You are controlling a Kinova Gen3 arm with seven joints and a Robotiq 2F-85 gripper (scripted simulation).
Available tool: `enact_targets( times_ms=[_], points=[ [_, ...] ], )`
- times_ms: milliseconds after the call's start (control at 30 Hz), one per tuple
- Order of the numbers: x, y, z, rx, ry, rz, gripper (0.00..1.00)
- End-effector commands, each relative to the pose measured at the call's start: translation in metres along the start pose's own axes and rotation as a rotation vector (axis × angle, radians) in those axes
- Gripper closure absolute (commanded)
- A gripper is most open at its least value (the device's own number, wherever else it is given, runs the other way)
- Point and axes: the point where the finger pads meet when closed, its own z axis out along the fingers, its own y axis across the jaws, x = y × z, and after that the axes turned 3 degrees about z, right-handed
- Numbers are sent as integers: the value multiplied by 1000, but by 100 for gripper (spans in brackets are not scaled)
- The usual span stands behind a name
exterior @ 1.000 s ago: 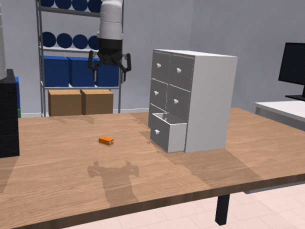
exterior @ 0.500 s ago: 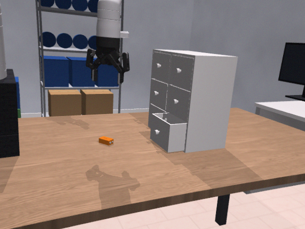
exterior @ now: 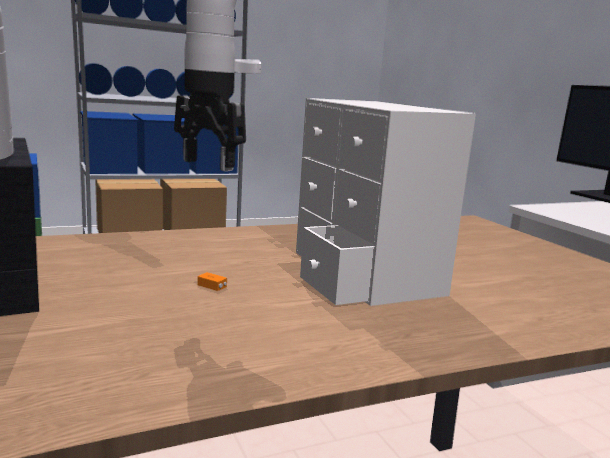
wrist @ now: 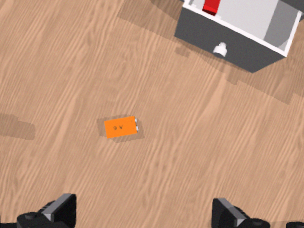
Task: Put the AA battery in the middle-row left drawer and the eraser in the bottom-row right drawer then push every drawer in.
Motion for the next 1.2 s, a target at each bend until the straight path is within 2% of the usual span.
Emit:
enact_targets(
  times_ms=[0,467,1167],
  points=[
    [-3,2,-1,1,1,31,0],
    [-22,14,-3,-5,1,281,0],
    [-31,19,-5,-8,1,389,0]
  ],
)
